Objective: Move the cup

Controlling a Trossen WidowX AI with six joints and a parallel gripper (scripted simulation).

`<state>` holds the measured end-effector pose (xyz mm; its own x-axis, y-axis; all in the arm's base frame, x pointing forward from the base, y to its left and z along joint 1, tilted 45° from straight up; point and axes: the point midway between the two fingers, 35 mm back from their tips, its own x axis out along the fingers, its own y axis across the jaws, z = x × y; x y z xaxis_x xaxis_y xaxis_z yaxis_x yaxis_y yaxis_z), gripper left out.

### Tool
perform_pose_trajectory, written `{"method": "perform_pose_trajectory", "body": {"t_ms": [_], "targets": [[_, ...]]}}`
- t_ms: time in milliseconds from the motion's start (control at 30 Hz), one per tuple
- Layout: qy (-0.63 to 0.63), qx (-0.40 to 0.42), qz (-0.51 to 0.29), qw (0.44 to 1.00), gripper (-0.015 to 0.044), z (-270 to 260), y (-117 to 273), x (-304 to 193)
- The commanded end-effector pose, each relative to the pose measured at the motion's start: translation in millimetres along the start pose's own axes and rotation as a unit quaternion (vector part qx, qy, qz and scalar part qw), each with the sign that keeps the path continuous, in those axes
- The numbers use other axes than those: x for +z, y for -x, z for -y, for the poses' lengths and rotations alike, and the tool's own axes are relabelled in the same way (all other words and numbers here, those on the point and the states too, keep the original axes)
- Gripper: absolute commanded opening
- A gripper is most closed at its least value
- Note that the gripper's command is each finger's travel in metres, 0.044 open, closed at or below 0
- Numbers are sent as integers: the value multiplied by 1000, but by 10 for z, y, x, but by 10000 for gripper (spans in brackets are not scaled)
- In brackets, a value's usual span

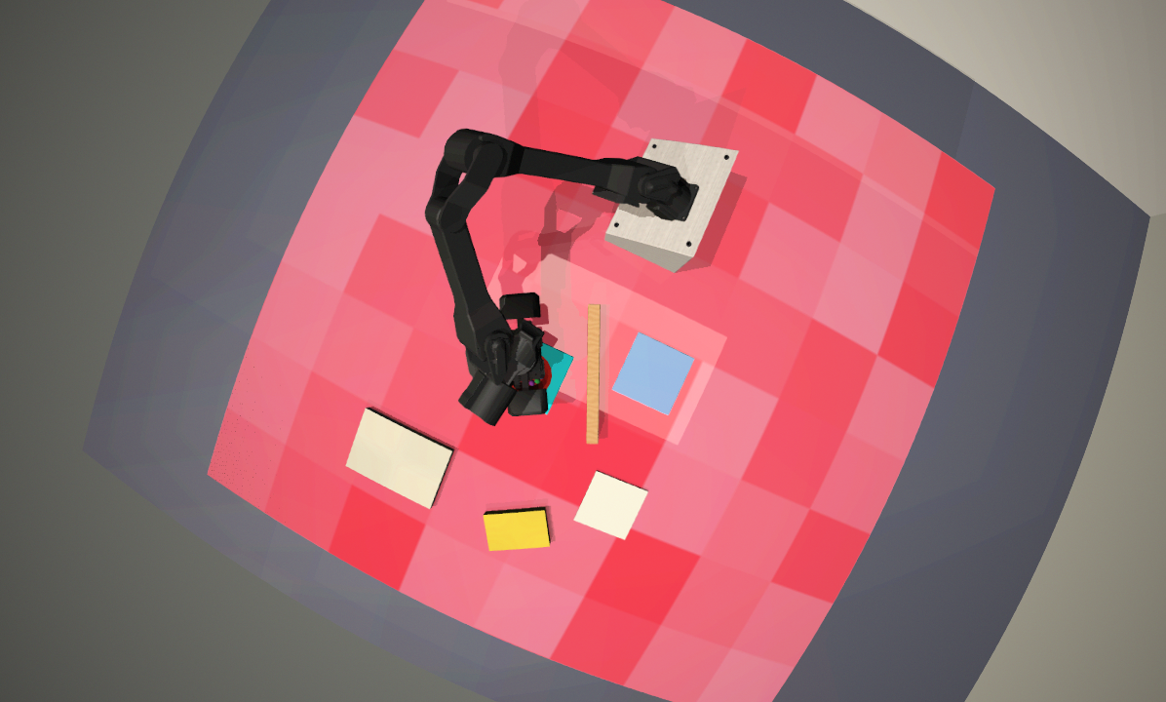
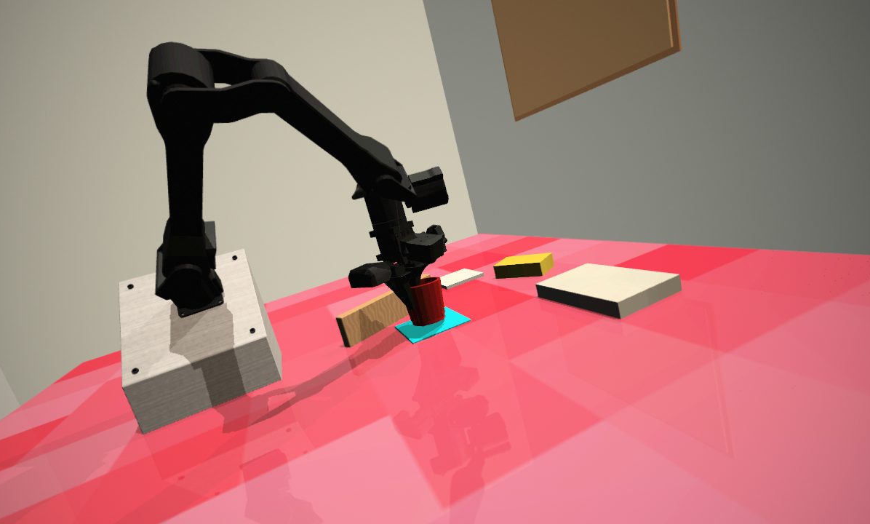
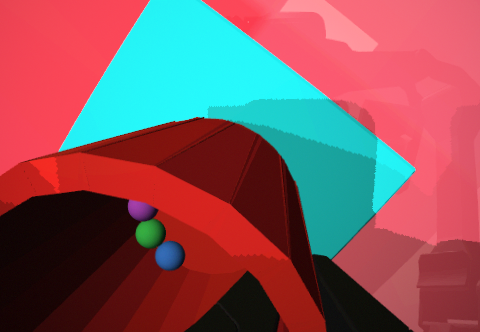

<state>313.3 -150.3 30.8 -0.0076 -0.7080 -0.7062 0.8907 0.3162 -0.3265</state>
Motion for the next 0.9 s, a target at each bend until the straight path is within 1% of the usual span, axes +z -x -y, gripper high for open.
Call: {"method": "perform_pose_trajectory", "body": {"t_ms": [0, 167, 333, 600, 867], "targets": [[-1, 0, 0, 1000, 0, -1, 4, 4], [-1, 0, 0, 1000, 0, -1, 4, 4], [-1, 0, 0, 1000, 128, -1, 4, 4], [-1, 0, 0, 1000, 128, -1, 11, 4], [0, 0, -1, 1000, 128, -12, 110, 3]]}}
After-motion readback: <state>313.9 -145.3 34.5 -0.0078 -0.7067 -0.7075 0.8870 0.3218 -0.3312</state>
